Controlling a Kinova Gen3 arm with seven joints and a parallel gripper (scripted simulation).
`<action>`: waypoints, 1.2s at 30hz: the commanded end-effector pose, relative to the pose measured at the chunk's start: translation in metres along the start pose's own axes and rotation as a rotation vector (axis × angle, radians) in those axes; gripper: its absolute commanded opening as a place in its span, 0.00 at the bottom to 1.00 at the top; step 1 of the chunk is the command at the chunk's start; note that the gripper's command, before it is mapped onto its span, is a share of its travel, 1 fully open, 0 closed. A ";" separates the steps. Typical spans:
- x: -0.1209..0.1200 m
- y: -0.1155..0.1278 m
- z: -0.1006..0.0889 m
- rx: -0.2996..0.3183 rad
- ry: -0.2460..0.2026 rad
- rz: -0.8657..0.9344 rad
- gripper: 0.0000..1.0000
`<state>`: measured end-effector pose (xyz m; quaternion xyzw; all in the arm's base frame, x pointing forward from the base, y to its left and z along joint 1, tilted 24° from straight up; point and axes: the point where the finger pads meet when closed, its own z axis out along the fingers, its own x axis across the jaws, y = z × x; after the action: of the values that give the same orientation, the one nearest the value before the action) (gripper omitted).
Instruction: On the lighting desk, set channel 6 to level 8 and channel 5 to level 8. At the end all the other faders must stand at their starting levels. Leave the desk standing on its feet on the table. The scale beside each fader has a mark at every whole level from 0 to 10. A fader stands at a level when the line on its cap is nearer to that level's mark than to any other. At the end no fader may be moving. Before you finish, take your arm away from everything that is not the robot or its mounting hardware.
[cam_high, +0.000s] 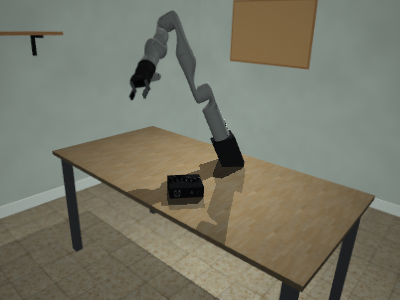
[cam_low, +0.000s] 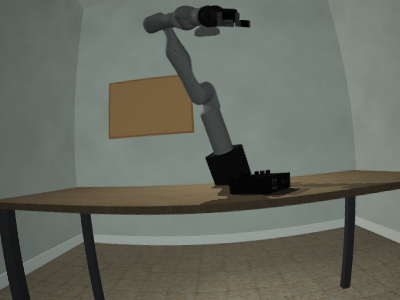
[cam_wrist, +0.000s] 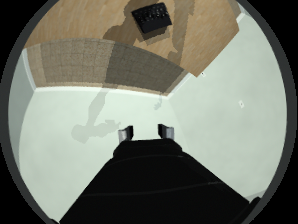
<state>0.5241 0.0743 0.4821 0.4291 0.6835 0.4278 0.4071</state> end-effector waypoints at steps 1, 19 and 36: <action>0.001 0.000 0.001 0.006 0.001 0.008 1.00; 0.001 0.000 0.001 0.006 0.001 0.008 1.00; 0.005 -0.016 0.010 0.055 -0.011 0.030 1.00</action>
<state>0.5275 0.0755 0.4631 0.4518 0.6852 0.4142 0.3935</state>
